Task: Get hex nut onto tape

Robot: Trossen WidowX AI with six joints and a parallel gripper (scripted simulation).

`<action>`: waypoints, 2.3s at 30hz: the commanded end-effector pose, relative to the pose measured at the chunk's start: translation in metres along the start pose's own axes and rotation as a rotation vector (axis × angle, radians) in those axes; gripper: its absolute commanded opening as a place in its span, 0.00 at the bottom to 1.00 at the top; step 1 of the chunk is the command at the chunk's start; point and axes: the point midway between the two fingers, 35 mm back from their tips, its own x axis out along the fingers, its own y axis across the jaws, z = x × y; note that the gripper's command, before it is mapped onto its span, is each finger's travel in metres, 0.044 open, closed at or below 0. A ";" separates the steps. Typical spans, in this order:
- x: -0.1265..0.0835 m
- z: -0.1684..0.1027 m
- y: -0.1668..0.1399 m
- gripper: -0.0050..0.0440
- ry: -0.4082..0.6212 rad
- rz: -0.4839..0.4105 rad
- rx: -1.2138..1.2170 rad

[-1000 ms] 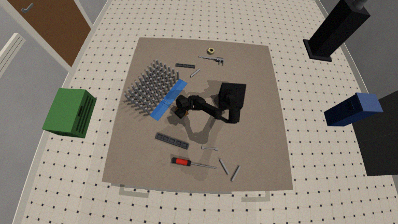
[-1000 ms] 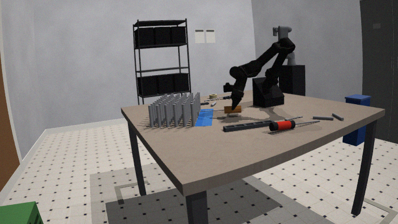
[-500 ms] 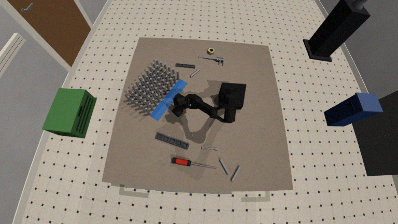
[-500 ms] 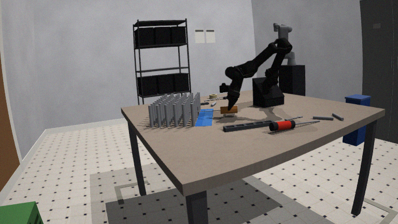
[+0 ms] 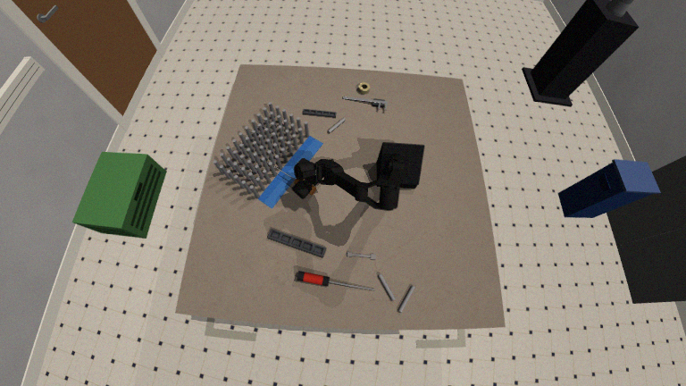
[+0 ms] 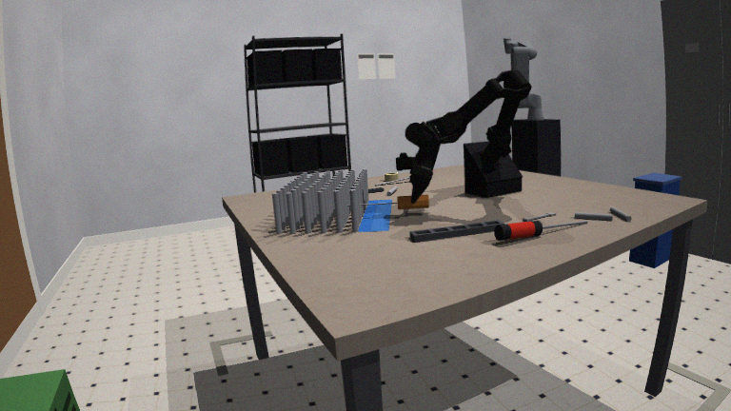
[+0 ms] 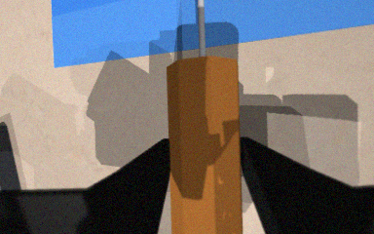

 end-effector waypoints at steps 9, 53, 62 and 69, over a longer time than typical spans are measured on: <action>0.001 0.026 0.009 0.00 -0.021 0.021 -0.015; 0.015 0.057 0.017 0.00 -0.022 0.020 -0.012; 0.013 0.056 0.019 0.00 -0.026 0.023 -0.014; 0.013 0.057 0.019 0.00 -0.028 0.023 -0.014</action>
